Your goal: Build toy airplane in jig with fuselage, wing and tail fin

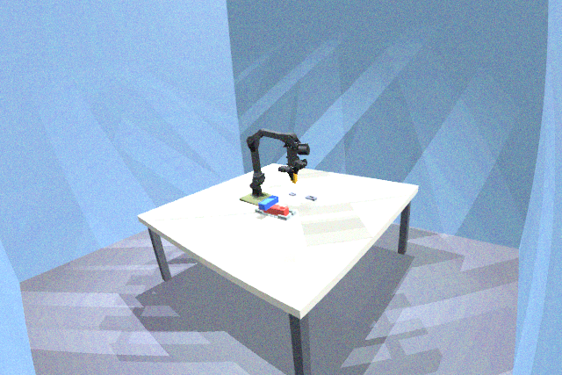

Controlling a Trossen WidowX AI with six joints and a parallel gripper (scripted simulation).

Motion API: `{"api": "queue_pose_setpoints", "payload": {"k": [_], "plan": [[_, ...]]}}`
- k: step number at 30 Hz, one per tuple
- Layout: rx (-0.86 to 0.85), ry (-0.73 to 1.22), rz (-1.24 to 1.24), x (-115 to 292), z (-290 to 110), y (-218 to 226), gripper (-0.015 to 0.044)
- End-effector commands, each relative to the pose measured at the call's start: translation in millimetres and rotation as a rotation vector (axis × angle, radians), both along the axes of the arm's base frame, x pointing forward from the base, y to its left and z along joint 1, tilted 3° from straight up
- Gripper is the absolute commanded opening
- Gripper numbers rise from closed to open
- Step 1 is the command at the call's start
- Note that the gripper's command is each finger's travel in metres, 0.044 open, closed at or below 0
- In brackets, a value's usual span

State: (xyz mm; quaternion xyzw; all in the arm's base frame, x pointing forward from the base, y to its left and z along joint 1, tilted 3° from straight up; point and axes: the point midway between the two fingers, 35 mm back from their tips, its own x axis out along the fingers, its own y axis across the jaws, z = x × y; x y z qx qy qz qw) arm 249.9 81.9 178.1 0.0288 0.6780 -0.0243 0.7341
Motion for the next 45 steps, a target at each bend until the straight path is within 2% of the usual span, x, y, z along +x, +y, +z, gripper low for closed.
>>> {"api": "queue_pose_setpoints", "payload": {"k": [1, 45], "plan": [[0.011, -0.003, 0.007, 7.4, 0.3, -6.2, 0.0000], [-0.017, -0.007, 0.138, 64.8, -15.9, -115.6, 0.0000]]}}
